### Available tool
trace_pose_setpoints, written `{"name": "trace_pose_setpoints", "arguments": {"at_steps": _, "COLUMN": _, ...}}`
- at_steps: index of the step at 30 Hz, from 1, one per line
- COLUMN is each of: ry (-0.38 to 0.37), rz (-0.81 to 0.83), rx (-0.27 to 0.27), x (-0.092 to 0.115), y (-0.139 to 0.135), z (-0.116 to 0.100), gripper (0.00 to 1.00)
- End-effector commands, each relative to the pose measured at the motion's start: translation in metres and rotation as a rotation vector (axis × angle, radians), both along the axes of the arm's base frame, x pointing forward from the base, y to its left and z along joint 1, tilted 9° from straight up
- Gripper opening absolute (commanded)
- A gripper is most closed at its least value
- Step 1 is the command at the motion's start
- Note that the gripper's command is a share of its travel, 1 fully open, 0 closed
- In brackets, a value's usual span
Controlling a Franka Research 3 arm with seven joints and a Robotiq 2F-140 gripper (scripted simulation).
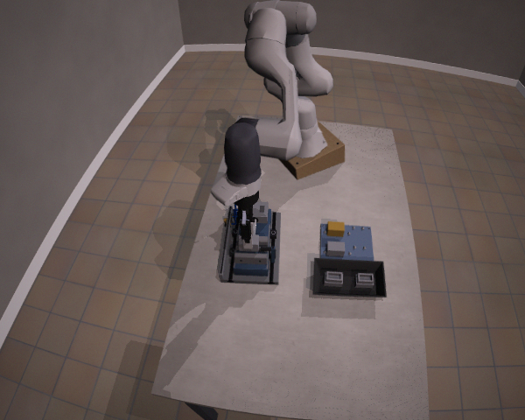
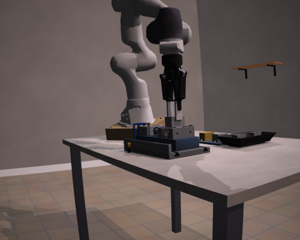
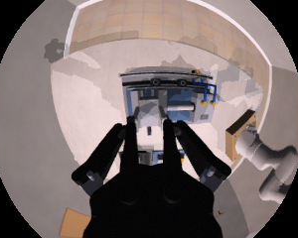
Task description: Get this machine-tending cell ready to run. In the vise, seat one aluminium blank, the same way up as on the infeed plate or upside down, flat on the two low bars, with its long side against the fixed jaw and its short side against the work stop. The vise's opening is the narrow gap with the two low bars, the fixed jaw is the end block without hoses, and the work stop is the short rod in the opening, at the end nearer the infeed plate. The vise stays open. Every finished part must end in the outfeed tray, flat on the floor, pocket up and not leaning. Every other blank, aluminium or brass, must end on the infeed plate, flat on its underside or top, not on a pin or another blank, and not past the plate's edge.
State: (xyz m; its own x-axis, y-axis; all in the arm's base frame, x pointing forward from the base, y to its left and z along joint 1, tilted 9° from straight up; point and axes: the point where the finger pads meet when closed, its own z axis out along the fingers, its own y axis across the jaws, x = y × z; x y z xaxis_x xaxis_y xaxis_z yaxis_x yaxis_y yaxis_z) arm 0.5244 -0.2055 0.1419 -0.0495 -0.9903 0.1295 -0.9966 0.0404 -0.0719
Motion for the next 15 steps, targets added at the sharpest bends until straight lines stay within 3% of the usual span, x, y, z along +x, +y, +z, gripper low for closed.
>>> {"name": "trace_pose_setpoints", "arguments": {"at_steps": 1, "ry": -0.007, "rz": -0.008, "rx": 0.001, "x": 0.0012, "y": -0.0021, "z": -0.0001, "gripper": 0.00}}
{"name": "trace_pose_setpoints", "arguments": {"at_steps": 15, "ry": -0.007, "rz": -0.008, "rx": 0.001, "x": 0.0013, "y": -0.0026, "z": -0.0047, "gripper": 0.00}}
